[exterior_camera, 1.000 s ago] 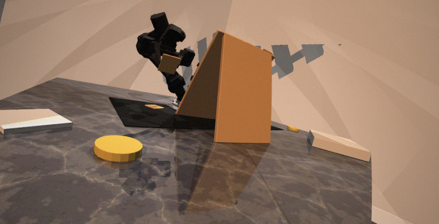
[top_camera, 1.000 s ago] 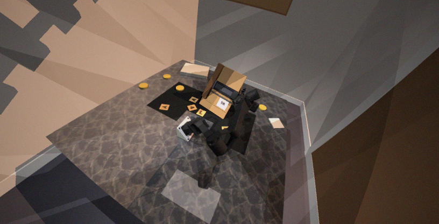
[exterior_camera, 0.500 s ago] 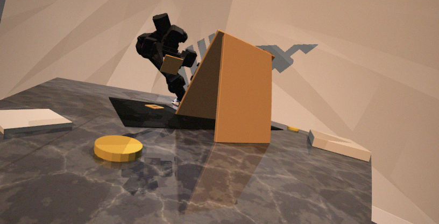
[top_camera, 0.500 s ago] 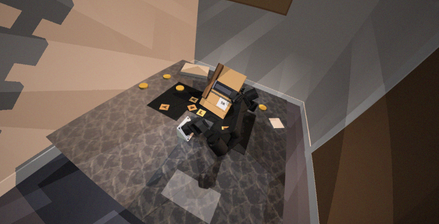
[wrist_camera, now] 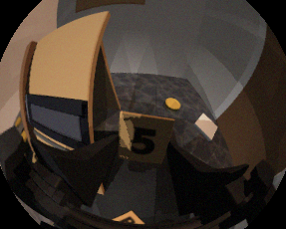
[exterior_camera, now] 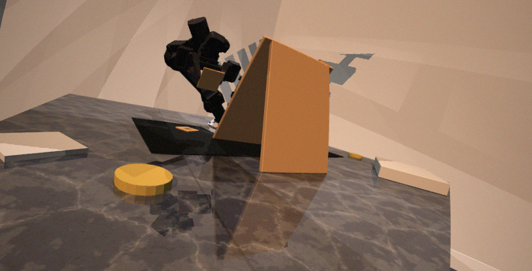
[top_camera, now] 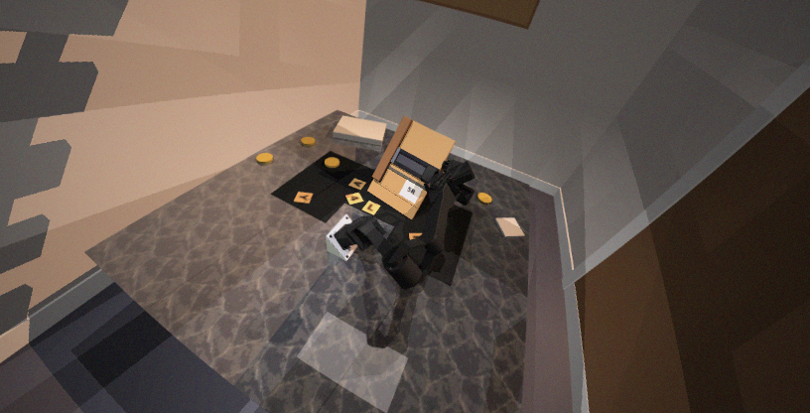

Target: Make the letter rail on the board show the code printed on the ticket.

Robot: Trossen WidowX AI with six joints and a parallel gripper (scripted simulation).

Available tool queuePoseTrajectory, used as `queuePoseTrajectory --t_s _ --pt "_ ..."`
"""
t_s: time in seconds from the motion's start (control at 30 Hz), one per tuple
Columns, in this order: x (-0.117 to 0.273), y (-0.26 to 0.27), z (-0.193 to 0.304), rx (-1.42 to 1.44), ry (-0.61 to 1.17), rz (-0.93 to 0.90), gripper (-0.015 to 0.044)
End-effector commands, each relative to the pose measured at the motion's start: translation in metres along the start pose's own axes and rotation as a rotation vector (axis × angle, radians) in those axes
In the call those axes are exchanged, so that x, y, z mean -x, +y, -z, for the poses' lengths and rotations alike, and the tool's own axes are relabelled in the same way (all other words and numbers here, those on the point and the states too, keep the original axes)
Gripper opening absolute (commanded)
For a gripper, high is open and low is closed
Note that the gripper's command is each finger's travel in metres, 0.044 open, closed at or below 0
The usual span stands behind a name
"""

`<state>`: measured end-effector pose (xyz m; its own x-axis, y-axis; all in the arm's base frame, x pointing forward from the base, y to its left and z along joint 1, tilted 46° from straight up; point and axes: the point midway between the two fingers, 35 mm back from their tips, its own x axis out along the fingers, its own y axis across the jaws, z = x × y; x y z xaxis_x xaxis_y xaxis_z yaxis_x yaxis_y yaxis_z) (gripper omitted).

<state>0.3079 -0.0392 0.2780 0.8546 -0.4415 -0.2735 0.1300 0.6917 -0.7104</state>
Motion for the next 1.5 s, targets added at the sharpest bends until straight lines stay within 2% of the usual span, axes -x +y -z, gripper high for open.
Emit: queuePoseTrajectory --t_s 0.0,1.47 --pt "0.000 0.003 0.001 -0.004 0.003 0.002 0.0000" --pt "-0.001 0.026 0.001 -0.004 0.004 0.001 0.0000"
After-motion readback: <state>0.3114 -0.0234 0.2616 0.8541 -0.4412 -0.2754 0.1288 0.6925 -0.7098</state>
